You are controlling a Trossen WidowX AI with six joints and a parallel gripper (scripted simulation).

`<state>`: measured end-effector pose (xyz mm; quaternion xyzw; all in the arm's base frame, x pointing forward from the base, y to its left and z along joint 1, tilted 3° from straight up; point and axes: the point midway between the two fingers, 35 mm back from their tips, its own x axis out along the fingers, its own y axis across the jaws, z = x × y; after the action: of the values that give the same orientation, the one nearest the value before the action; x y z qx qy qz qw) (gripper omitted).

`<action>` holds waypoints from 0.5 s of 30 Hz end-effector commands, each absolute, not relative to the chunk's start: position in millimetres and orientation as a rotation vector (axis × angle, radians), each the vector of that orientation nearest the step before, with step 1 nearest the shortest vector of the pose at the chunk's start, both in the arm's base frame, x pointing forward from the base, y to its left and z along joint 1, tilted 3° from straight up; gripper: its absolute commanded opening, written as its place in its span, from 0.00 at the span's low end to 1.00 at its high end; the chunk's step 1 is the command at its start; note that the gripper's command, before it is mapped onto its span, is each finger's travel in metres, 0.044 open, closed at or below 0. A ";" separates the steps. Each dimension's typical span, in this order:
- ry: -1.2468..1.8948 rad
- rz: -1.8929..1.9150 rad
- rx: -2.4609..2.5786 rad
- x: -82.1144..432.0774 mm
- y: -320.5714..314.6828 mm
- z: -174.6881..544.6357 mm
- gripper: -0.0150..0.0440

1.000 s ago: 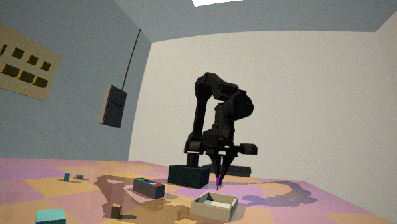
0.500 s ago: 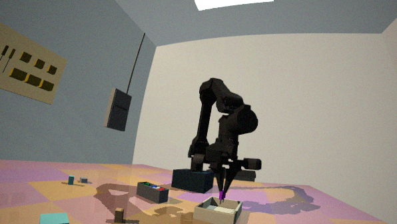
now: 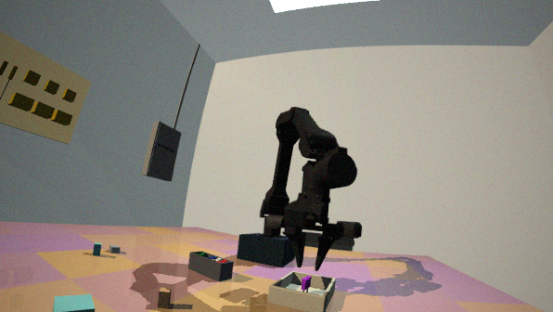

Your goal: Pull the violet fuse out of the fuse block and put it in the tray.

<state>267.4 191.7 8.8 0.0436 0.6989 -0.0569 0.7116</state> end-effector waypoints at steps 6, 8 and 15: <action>1.554 -0.129 0.097 266.8 192.1 34.1 0.81; 1.556 -0.130 0.097 265.8 191.8 46.0 0.81; 1.556 -0.130 0.097 265.8 191.8 46.0 0.81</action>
<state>267.3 192.3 46.0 0.0443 0.6978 -0.0558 0.7127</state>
